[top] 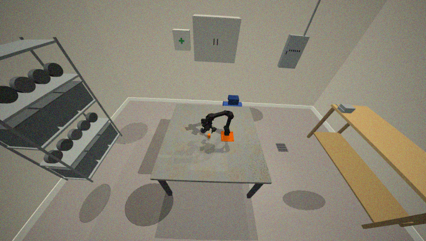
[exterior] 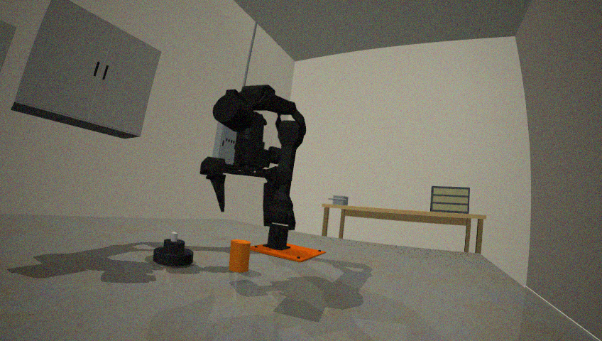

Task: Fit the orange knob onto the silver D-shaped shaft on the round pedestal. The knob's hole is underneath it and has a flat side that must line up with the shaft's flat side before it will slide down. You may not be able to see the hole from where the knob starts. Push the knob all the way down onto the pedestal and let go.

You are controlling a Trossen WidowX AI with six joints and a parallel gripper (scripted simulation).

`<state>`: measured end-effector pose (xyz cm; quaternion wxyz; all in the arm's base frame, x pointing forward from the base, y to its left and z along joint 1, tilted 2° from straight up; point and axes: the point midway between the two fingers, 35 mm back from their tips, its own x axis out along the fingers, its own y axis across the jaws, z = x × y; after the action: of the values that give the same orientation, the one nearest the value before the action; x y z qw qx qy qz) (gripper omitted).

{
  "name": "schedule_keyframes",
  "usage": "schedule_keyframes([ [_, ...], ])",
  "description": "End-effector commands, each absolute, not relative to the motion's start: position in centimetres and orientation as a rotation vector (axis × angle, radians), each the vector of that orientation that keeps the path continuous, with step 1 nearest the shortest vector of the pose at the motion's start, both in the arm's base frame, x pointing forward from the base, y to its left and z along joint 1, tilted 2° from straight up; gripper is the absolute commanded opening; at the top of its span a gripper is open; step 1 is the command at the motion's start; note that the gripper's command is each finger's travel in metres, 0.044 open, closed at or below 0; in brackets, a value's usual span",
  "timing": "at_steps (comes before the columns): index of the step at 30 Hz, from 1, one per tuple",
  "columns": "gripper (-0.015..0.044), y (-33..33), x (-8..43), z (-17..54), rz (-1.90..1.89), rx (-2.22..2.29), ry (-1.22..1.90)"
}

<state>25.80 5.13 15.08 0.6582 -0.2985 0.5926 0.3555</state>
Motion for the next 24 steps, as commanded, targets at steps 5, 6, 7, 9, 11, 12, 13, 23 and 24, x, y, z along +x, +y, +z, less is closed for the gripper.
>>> schedule_keyframes([
  [5, 0.044, 4.76, 25.68, 15.69, 0.771, -0.739, 1.408],
  [6, 0.044, 4.76, 25.68, 15.69, 0.771, -0.739, 1.408],
  [7, 0.044, 4.76, 25.68, 15.69, 0.771, -0.739, 1.408],
  [9, 0.044, 4.76, 25.68, 15.69, 0.759, -0.727, 1.412],
  [11, 0.044, 4.77, 25.67, 15.68, 0.664, -0.629, 1.446],
  [12, 0.044, 4.77, 25.67, 15.68, 0.591, -0.553, 1.469],
  [13, 0.044, 4.78, 25.67, 15.67, 0.517, -0.476, 1.489],
  [23, 0.044, 4.85, 25.66, 15.6, -0.235, 0.288, 1.546],
  [24, 0.044, 4.86, 25.66, 15.59, -0.311, 0.364, 1.537],
])
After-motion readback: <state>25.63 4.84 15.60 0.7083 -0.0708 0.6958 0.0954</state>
